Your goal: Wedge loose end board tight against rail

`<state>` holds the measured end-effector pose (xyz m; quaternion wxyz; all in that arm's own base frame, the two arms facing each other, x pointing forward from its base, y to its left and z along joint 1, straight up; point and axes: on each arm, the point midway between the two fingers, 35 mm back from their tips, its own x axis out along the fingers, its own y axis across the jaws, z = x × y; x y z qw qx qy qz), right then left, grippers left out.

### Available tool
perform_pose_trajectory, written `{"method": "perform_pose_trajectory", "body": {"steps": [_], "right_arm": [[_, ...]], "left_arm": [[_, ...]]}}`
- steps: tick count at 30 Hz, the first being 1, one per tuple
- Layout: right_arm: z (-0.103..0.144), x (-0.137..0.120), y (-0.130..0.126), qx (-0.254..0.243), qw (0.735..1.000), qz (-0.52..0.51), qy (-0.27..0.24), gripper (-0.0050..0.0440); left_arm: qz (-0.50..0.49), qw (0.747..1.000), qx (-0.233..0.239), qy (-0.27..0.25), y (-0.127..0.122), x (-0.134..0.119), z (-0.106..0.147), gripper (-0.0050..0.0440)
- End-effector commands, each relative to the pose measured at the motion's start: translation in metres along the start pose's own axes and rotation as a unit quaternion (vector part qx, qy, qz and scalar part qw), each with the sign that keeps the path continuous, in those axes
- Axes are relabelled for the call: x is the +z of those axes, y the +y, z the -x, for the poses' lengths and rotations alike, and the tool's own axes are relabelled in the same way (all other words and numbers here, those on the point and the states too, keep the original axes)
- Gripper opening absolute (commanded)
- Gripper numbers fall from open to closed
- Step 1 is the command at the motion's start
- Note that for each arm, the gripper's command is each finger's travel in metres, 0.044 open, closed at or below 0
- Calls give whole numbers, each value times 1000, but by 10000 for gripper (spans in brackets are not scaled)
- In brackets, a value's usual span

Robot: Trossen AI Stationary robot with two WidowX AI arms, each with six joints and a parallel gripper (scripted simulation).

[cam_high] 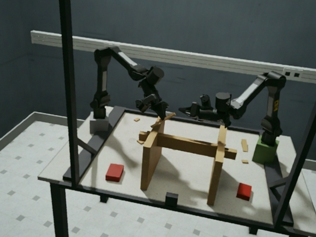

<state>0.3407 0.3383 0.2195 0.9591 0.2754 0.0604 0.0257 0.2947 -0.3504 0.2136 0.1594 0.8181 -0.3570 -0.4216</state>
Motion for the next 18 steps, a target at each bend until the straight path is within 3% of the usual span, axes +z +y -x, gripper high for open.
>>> {"method": "perform_pose_trajectory", "body": {"steps": [1, 9, 13, 18], "right_arm": [[5, -6, 18, -2, 999, -29, -13, 175], [21, -30, 30, 3, 999, -43, -12, 175], [19, -21, 29, 3, 999, -48, -15, 175], [16, -28, 29, 5, 999, -38, -9, 175]], "left_arm": [[-3, 1000, 2, 4, 1, -2, 2, 10], [-3, 1000, 2, 4, 1, -2, 2, 10], [-3, 1000, 2, 4, 1, -2, 2, 10], [-3, 1000, 2, 4, 1, -2, 2, 10]]}}
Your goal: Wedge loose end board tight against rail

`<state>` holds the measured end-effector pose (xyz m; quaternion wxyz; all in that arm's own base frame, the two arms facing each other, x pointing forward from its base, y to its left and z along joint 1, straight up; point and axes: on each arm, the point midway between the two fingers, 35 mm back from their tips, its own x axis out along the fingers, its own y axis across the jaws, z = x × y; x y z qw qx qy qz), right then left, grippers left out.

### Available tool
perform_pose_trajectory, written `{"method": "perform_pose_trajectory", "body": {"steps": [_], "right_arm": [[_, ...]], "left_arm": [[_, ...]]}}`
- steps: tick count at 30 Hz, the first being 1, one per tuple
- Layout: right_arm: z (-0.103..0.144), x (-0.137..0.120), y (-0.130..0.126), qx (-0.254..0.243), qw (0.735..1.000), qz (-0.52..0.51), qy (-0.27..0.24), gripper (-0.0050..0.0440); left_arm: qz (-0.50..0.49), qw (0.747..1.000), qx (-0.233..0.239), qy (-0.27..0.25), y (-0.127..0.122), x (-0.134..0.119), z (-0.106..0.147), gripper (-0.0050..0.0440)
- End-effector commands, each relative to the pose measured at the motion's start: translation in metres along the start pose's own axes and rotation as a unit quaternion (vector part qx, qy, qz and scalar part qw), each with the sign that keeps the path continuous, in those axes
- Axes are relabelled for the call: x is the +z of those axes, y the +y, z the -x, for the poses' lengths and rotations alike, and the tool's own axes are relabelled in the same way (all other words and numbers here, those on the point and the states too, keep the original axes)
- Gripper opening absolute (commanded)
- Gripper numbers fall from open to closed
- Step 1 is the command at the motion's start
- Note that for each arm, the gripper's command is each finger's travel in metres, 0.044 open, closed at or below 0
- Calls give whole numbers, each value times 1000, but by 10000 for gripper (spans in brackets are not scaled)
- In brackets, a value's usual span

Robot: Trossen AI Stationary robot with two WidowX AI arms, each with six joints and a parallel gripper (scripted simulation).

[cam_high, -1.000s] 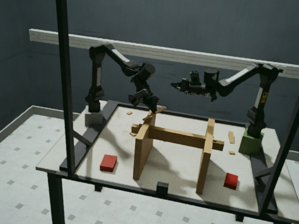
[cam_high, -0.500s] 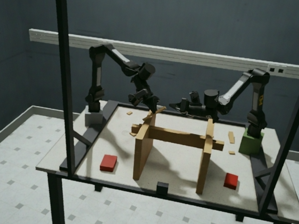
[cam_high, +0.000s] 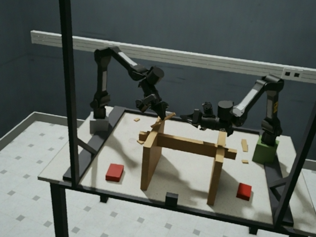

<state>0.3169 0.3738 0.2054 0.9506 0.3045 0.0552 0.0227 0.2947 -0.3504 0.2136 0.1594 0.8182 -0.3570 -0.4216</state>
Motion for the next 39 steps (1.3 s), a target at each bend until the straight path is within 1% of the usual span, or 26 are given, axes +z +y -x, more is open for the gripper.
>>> {"method": "perform_pose_trajectory", "body": {"steps": [1, 39], "right_arm": [[-4, 5, 6, 4, 1000, -8, -3, 175], [-37, 5, 6, 7, 1000, -7, -3, 175]], "left_arm": [[-3, 1000, 2, 4, 1, -2, 2, 10], [-3, 1000, 2, 4, 1, -2, 2, 10]]}}
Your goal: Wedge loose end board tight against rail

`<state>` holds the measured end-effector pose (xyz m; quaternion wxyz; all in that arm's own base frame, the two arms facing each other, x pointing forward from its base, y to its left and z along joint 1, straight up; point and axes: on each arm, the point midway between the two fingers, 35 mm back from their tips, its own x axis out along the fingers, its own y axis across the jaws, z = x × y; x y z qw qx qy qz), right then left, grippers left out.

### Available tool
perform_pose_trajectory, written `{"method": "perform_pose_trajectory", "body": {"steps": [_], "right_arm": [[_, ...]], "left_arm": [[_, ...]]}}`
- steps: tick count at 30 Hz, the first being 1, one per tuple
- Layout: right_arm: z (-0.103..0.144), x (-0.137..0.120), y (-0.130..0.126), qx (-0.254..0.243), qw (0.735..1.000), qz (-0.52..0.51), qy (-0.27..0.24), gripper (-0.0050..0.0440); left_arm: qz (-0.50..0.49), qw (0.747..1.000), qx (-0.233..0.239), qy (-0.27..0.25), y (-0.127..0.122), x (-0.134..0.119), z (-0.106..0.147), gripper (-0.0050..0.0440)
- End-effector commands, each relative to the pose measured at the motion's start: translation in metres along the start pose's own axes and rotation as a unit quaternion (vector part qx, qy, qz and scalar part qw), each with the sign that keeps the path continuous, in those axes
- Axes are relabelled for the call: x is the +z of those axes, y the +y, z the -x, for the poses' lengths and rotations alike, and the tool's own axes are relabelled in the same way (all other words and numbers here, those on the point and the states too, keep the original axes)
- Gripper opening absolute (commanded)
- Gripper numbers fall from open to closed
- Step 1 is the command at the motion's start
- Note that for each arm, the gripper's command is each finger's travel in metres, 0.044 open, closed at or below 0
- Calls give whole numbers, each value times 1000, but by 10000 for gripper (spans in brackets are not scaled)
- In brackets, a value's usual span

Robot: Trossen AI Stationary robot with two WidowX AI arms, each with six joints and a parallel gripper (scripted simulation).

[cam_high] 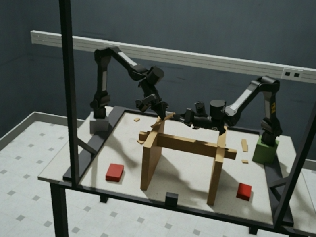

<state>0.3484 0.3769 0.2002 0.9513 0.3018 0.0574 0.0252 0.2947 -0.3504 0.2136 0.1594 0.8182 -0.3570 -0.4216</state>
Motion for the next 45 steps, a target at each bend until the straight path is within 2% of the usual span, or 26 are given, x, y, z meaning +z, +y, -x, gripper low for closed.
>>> {"method": "perform_pose_trajectory", "body": {"steps": [1, 16, 17, 44, 45], "right_arm": [[-6, 8, 7, 5, 1000, -10, -5, 175], [-17, 8, 7, 6, 1000, -9, -5, 175], [-17, 8, 7, 6, 1000, -9, -5, 10], [-19, 10, 8, 8, 1000, -15, -6, 10], [-19, 10, 8, 8, 1000, -15, -6, 10]], "left_arm": [[-3, 1000, 2, 4, 1, -2, 2, 10], [-3, 1000, 2, 4, 1, -2, 2, 10], [-3, 1000, 2, 4, 1, -2, 2, 10], [-4, 1000, 2, 12, 3, -8, 3, 10], [-4, 1000, 3, 14, 4, -9, 5, 175]]}}
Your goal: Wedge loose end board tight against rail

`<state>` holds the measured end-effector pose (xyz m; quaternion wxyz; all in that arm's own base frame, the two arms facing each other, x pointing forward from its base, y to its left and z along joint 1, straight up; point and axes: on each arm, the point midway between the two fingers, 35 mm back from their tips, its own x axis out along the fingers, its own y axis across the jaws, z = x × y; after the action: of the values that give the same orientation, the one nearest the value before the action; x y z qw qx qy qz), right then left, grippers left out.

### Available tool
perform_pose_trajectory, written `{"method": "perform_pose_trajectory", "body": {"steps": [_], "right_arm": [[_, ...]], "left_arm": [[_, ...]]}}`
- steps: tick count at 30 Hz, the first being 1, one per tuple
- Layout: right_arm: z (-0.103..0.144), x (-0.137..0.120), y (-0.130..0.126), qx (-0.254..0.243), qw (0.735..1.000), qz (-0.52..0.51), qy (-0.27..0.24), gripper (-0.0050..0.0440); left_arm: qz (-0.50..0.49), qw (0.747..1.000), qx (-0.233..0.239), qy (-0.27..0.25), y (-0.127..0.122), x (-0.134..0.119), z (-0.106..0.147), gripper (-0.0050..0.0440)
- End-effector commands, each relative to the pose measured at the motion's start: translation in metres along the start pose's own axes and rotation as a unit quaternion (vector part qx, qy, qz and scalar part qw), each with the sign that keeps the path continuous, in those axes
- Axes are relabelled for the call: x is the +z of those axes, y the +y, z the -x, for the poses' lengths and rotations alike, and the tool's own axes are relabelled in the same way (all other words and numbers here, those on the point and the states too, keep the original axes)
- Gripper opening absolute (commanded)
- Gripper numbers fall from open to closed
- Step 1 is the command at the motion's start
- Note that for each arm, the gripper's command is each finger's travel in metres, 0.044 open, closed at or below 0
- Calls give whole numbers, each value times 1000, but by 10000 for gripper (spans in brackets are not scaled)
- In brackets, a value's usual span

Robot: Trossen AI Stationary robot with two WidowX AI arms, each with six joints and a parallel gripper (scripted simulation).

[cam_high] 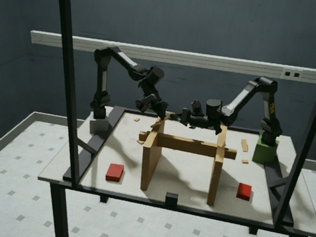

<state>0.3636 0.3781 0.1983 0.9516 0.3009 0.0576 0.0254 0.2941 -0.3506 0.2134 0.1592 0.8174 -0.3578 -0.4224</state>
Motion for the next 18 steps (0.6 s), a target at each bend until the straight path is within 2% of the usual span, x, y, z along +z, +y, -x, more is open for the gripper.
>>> {"method": "perform_pose_trajectory", "body": {"steps": [1, 18], "right_arm": [[-3, 11, 9, 7, 1000, -17, -6, 10], [1, 5, 3, 2, 1000, -5, -3, 10]], "left_arm": [[-4, 1000, 2, 14, 3, -9, 3, 175], [-6, 1000, 8, 11, 7, -7, 6, 175]]}}
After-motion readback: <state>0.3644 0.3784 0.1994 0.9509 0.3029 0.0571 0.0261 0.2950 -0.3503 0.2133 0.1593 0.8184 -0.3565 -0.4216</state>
